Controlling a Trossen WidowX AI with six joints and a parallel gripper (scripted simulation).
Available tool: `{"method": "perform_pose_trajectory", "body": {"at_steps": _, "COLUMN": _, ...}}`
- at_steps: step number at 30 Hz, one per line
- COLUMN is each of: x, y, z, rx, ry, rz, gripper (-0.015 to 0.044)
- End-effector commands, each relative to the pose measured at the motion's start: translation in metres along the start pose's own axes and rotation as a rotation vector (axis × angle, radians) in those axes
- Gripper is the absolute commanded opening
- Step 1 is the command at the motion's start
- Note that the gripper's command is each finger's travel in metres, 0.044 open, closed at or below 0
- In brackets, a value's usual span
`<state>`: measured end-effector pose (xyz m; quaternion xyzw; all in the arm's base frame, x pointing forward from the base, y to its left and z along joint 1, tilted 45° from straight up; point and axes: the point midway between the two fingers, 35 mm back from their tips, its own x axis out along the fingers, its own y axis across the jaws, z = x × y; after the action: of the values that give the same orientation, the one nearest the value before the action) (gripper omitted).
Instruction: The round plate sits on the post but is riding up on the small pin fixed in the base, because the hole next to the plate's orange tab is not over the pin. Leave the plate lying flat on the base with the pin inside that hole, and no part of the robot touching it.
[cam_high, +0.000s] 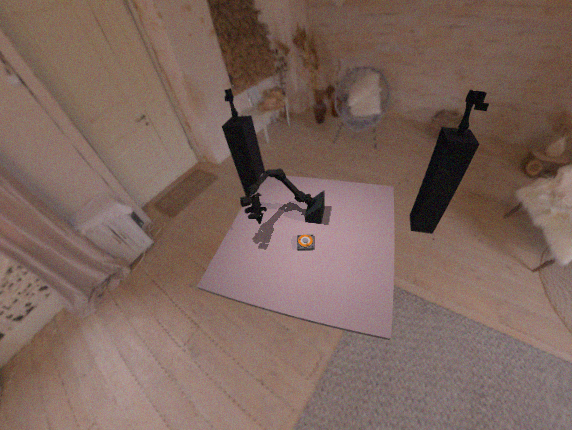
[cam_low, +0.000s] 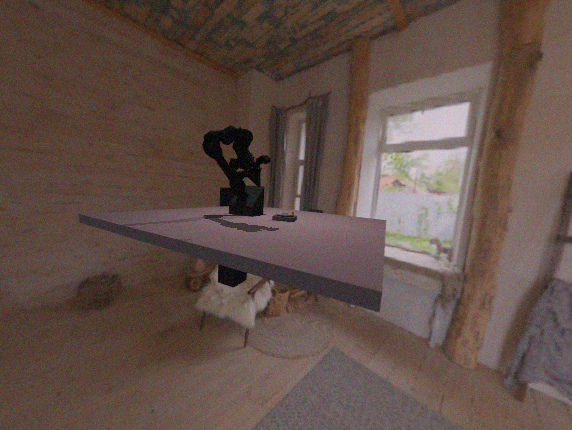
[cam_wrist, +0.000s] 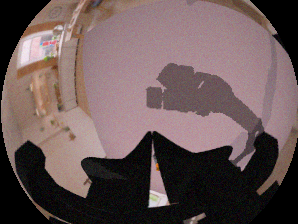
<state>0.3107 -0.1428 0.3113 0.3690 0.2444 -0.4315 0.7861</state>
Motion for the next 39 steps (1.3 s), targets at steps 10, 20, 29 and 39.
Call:
{"method": "perform_pose_trajectory", "body": {"at_steps": 10, "x": 0.106, "y": 0.026, "z": -0.189, "rx": -0.703, "ry": 0.260, "rz": -0.265, "gripper": 0.0000}}
{"method": "perform_pose_trajectory", "body": {"at_steps": 20, "x": 0.139, "y": -0.006, "z": -0.319, "rx": -1.295, "ry": 0.281, "rz": -0.444, "gripper": 0.0000}}
{"method": "perform_pose_trajectory", "body": {"at_steps": 29, "x": 0.146, "y": -0.023, "z": -0.352, "rx": -1.483, "ry": 0.263, "rz": -0.495, "gripper": 0.0000}}
{"method": "perform_pose_trajectory", "body": {"at_steps": 39, "x": 0.187, "y": -0.045, "z": -0.345, "rx": -1.484, "ry": 0.261, "rz": -0.496, "gripper": 0.0000}}
